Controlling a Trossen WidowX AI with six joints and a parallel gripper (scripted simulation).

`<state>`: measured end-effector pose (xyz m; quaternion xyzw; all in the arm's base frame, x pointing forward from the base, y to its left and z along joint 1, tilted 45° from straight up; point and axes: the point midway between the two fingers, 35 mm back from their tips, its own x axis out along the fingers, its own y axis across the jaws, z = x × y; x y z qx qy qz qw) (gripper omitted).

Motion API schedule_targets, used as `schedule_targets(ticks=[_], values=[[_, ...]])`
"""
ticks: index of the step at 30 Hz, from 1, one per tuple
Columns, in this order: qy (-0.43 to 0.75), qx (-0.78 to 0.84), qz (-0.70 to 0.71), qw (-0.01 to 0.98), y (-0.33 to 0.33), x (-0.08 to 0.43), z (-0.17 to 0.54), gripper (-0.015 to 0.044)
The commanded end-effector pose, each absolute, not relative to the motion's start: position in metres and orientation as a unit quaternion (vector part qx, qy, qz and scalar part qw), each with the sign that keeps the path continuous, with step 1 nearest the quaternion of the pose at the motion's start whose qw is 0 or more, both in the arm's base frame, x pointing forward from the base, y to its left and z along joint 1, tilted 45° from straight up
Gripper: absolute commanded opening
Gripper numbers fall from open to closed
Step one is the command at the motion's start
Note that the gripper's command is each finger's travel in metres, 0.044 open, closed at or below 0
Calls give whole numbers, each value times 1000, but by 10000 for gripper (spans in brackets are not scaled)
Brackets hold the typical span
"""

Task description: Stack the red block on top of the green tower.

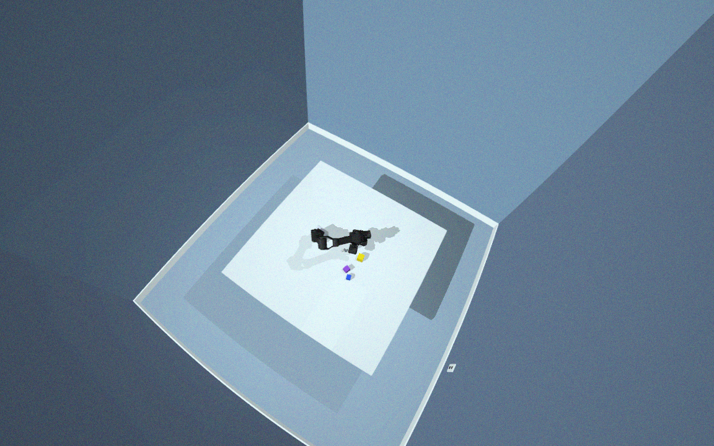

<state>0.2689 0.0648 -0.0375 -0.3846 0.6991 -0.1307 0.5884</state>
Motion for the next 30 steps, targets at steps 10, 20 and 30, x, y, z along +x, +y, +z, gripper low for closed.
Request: schedule_targets(ticks=[10,20,30], values=[[698,-388,-130,587,63,269,-38,0],[698,-388,-130,587,63,269,-39,0],[700,-386,-130,587,64,268,-38,158]])
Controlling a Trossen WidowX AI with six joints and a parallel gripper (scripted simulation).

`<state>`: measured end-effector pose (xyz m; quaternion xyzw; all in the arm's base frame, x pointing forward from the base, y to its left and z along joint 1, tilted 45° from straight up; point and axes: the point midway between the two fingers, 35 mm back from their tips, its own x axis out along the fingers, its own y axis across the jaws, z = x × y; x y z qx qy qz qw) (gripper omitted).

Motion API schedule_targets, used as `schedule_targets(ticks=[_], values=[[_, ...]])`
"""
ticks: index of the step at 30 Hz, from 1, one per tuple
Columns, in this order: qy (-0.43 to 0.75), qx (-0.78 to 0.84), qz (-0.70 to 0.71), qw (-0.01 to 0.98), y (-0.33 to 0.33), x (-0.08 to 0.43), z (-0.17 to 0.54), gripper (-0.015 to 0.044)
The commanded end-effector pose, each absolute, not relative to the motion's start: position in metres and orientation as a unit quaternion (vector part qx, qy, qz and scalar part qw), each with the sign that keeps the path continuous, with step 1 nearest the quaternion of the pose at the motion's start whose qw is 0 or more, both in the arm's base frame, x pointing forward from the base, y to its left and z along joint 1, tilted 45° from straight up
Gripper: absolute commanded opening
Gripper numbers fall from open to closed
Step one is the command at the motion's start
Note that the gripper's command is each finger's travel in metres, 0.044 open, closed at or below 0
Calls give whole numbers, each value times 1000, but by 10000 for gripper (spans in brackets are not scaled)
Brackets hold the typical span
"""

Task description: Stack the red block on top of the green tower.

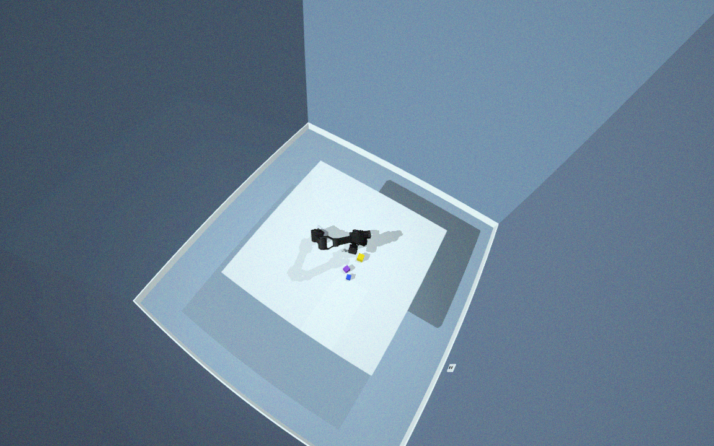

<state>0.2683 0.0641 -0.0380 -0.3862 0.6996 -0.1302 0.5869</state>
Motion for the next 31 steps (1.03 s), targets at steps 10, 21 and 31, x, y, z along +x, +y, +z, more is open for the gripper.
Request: schedule_targets(ticks=[10,21,31], values=[[700,-386,-130,587,64,268,-38,420],[700,-386,-130,587,64,268,-38,440],[700,-386,-130,587,64,268,-38,440]])
